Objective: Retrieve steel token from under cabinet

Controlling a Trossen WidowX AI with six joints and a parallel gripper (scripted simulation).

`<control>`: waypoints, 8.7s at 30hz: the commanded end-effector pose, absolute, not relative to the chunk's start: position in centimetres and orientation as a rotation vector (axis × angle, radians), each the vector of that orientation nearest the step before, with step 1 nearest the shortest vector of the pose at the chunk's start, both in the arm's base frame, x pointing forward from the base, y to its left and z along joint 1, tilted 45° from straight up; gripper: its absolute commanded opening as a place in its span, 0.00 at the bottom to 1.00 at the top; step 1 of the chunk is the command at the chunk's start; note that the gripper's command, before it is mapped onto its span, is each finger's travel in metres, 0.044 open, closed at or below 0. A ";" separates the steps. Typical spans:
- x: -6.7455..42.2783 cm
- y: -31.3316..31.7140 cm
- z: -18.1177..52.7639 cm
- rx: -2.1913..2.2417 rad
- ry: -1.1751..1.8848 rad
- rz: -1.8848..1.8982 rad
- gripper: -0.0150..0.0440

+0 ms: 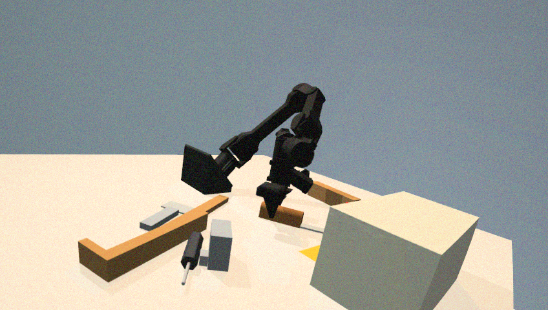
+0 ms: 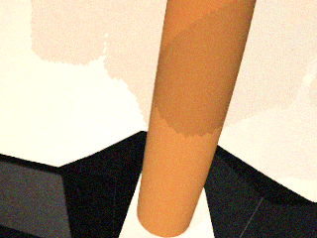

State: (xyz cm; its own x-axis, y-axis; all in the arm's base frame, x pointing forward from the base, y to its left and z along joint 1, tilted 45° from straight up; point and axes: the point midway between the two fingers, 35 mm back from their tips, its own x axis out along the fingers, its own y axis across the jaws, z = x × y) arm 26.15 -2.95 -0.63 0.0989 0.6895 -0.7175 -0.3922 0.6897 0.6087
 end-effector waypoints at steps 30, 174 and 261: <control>25.0 -6.0 -3.5 0.290 1.232 0.811 0.25; 20.2 -14.0 -11.7 0.509 1.349 0.632 0.71; 27.9 -14.2 -11.0 0.554 1.365 0.596 0.25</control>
